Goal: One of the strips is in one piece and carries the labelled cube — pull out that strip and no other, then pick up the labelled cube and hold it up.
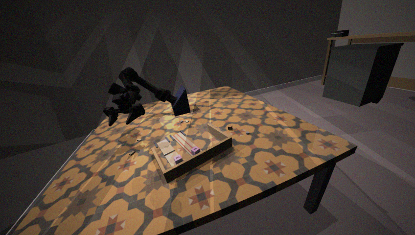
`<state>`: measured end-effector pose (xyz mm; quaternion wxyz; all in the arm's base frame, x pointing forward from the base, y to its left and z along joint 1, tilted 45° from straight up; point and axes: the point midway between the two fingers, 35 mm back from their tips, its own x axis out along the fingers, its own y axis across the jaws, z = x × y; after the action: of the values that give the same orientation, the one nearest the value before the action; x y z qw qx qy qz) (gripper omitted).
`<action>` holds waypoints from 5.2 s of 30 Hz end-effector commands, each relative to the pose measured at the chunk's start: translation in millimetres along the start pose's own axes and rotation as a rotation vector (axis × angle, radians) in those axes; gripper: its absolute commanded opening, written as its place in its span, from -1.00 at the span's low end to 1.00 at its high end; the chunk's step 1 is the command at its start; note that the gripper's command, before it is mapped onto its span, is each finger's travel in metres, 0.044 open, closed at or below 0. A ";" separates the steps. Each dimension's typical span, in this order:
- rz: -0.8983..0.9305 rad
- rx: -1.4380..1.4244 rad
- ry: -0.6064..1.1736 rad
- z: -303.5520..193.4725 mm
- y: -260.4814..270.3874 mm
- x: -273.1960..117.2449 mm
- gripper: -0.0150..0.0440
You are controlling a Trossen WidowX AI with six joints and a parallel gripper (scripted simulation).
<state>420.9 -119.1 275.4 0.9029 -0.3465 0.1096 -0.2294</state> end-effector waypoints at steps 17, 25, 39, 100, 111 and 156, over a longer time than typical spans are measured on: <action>0.267 -0.117 0.218 -55.6 208.8 -184.9 0.86; 0.267 -0.117 0.218 -55.6 208.8 -184.9 0.86; 0.285 -0.213 0.351 -60.0 218.6 -161.8 0.42; 0.390 -0.540 1.126 -179.3 206.4 -52.6 -0.49; 0.388 -0.541 1.126 -190.5 204.9 -48.1 -0.49; 0.388 -0.541 1.126 -192.9 204.9 -47.1 -0.49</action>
<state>381.3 -70.4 -2.3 0.6158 -0.3609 0.6790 -0.1716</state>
